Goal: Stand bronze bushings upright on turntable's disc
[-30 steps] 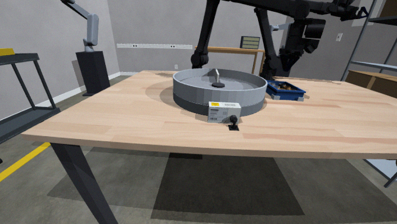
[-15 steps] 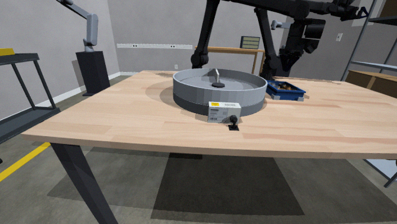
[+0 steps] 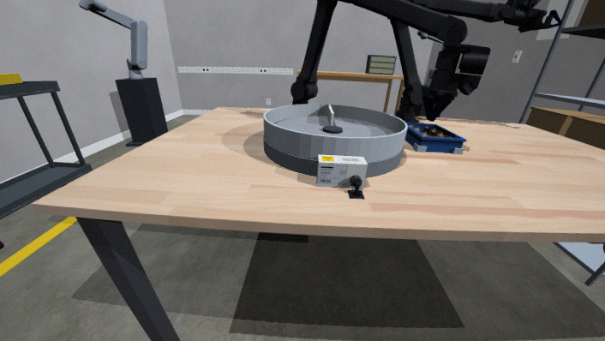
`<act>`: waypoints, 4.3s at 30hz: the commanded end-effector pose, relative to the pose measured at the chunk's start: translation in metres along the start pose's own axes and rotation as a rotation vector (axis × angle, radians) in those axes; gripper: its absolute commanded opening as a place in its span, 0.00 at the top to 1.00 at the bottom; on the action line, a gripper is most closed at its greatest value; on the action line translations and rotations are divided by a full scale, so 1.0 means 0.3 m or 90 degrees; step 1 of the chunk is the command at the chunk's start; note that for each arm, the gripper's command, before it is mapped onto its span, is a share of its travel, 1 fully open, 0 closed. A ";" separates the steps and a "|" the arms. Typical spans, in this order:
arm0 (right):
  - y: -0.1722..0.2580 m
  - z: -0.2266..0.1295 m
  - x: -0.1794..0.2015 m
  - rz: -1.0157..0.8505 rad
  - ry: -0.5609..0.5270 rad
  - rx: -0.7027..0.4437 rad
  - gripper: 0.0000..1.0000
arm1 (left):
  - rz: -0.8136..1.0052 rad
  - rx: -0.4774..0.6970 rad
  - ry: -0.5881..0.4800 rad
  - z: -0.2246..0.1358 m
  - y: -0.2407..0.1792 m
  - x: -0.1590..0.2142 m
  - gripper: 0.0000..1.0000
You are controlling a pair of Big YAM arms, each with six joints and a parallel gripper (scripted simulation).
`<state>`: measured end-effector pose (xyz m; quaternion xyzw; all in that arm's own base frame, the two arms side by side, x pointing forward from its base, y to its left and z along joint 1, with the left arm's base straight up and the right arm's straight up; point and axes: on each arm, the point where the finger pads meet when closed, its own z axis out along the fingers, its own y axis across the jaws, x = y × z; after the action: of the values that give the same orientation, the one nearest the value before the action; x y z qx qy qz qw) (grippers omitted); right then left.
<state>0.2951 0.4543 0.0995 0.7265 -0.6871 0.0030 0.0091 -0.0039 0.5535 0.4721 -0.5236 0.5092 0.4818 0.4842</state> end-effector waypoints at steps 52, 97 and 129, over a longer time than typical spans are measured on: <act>-0.013 0.155 -0.037 -0.003 -0.027 0.017 0.85 | 0.010 -0.003 -0.043 -0.035 0.015 -0.093 0.00; -0.016 0.158 -0.040 -0.002 -0.029 0.019 1.00 | 0.010 -0.003 -0.043 -0.035 0.015 -0.093 0.00; -0.043 -0.004 -0.076 -0.002 -0.051 0.035 1.00 | 0.010 -0.003 -0.043 -0.035 0.015 -0.093 0.00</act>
<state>0.2915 0.4488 0.0414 0.7265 -0.6868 0.0050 0.0198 -0.0039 0.5535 0.4721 -0.5236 0.5092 0.4818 0.4842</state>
